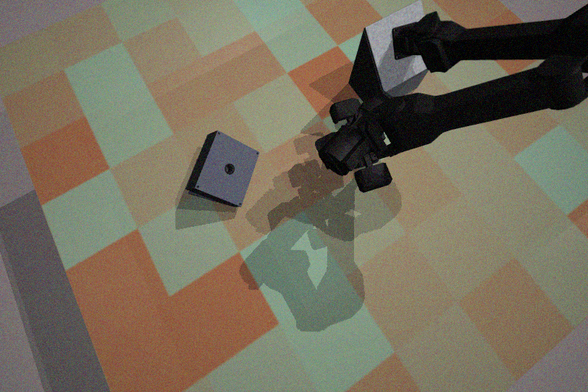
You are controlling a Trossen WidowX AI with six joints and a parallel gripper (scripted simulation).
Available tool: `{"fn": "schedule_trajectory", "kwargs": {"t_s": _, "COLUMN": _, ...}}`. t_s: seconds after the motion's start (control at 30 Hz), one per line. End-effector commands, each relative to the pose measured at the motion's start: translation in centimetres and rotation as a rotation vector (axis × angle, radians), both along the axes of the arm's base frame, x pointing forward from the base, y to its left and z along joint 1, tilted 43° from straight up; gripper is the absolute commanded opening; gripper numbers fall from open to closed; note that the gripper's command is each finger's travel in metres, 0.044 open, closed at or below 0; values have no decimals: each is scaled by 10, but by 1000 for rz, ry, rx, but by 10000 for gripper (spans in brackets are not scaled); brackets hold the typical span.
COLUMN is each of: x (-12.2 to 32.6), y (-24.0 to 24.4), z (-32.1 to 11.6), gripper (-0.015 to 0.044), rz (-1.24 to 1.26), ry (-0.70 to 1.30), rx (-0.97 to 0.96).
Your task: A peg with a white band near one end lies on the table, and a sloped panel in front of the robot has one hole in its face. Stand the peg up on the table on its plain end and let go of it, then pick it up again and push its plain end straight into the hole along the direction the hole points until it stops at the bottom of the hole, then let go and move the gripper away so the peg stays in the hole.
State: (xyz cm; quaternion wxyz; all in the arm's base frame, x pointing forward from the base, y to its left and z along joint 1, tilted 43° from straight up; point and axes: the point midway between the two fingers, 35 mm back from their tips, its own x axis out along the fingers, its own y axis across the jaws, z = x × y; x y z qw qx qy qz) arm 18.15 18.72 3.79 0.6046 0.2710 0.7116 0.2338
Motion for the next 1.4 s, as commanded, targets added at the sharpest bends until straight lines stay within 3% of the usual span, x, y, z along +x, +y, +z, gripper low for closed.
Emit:
{"fn": "schedule_trajectory", "kwargs": {"t_s": 0.0, "x": 6, "y": -7, "z": 11, "gripper": 0, "rz": -1, "ry": -13, "rx": 4}}
{"fn": "schedule_trajectory", "kwargs": {"t_s": 0.6, "x": 12, "y": -53, "z": 49, "gripper": 0, "rz": -5, "ry": -9, "rx": 2}}
{"fn": "schedule_trajectory", "kwargs": {"t_s": 1.37, "x": 55, "y": -60, "z": 44, "gripper": 0, "rz": -61, "ry": -101, "rx": -130}}
